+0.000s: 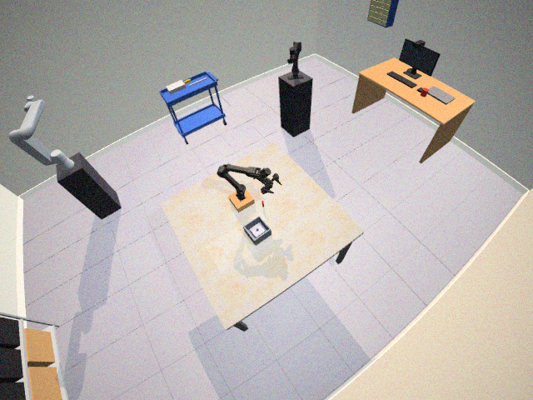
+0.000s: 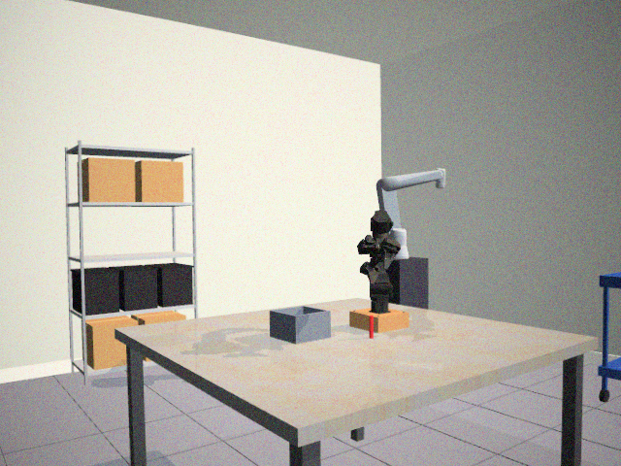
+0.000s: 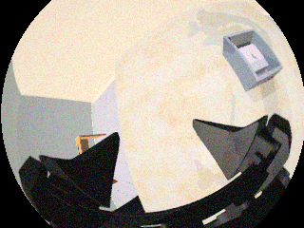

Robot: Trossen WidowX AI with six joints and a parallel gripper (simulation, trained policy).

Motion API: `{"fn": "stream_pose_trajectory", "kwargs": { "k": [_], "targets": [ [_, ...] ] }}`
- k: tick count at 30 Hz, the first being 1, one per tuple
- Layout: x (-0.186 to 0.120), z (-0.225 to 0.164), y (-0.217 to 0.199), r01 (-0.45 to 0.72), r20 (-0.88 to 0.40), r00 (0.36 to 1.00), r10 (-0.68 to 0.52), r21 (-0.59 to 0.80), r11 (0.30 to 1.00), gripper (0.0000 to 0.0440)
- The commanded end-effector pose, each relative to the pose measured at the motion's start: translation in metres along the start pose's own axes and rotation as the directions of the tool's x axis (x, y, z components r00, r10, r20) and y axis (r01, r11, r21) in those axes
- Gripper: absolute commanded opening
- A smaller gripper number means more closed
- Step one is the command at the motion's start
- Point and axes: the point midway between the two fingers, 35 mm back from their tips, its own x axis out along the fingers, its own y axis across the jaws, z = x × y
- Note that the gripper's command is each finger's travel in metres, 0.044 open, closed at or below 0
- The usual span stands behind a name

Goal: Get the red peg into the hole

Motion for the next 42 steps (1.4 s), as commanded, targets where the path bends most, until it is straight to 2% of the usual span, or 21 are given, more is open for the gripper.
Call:
{"fn": "stream_pose_trajectory", "kwargs": {
  "k": [1, 9, 15, 21, 30, 42],
  "targets": [
    [0.006, -0.002, -0.030, 0.130, -0.022, 0.991, -0.129, 0.055, 0.990, 0.0440],
    [0.010, -0.013, -0.084, 0.371, -0.101, 0.928, -0.359, 0.158, 0.915, 0.0440],
    [0.010, -0.025, -0.118, 0.529, -0.170, 0.848, -0.502, 0.228, 0.817, 0.0440],
    [0.014, -0.036, -0.144, 0.636, -0.227, 0.771, -0.595, 0.288, 0.716, 0.0440],
    [0.030, -0.051, -0.171, 0.691, -0.265, 0.719, -0.642, 0.360, 0.626, 0.0440],
    [0.062, -0.073, -0.199, 0.667, -0.265, 0.736, -0.623, 0.447, 0.596, 0.0439]
  ]
}}
